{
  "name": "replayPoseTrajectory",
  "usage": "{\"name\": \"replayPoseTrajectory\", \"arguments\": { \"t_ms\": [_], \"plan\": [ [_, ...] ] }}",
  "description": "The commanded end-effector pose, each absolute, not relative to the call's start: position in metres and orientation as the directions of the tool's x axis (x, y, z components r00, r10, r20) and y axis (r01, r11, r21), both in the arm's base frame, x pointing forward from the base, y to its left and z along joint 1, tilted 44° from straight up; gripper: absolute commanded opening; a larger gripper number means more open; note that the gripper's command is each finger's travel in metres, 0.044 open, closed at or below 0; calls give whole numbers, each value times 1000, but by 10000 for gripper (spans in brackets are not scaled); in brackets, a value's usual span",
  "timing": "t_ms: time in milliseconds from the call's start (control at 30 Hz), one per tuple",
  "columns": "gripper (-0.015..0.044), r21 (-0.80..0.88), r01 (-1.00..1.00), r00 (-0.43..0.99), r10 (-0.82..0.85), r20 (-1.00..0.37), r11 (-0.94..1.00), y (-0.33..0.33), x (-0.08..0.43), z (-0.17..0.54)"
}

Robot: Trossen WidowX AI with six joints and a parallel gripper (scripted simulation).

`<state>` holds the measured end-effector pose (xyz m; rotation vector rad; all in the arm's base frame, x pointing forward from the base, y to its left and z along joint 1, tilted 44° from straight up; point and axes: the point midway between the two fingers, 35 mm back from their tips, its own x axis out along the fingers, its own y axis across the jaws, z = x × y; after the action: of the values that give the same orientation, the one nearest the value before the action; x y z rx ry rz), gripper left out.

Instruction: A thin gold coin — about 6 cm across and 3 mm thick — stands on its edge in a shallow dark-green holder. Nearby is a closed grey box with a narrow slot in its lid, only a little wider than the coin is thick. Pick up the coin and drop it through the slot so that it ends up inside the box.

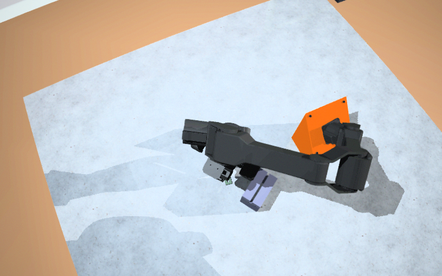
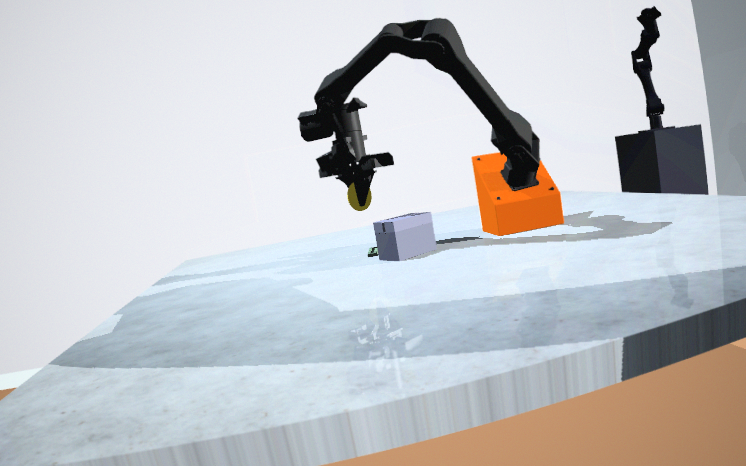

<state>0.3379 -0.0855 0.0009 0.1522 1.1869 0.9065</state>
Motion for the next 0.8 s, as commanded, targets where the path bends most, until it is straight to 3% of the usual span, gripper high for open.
{"name": "replayPoseTrajectory", "arguments": {
  "t_ms": [0, 767],
  "plan": [
    [0, 563, -486, 83, 677, -731, 668, -86, 340, 2],
    [0, 565, -485, 82, 678, -731, 667, -52, 316, 35]
  ]
}}
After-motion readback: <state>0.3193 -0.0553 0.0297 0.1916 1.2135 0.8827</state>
